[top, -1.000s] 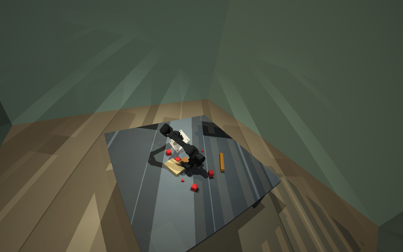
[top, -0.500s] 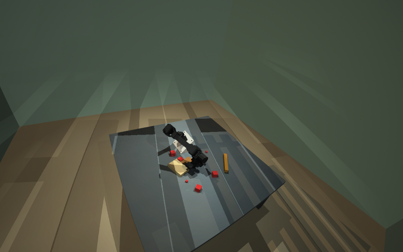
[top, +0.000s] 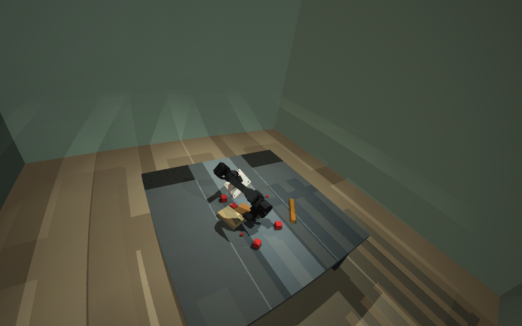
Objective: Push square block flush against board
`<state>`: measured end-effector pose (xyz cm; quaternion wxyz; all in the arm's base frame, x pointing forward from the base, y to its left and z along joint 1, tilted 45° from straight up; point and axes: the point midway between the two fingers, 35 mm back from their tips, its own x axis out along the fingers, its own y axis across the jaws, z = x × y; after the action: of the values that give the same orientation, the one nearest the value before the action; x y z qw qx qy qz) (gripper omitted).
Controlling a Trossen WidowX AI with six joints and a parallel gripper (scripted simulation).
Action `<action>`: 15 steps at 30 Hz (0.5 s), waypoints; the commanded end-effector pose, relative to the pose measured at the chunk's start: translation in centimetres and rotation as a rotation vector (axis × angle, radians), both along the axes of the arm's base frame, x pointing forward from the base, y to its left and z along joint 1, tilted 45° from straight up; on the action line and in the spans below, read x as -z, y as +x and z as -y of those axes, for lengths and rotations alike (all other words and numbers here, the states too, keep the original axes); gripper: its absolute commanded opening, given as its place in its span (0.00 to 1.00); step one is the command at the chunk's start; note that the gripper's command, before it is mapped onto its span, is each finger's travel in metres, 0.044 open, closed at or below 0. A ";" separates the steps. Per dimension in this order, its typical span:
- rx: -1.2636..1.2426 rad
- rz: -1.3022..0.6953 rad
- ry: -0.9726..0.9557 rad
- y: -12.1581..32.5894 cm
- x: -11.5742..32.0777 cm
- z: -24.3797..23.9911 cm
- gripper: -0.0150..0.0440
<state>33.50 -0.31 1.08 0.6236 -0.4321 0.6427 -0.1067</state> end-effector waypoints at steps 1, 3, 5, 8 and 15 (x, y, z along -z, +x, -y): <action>0.001 0.009 0.002 0.9 0.0 -0.4 0.25; 0.001 0.009 0.002 1.2 0.0 -0.5 0.25; 0.001 0.009 0.002 1.5 0.1 -0.7 0.25; 0.001 0.009 0.002 1.9 0.2 -0.8 0.25; 0.001 0.010 0.002 2.5 0.4 -1.1 0.25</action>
<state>35.59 0.58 0.61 0.6238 -0.4325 0.6422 -0.1065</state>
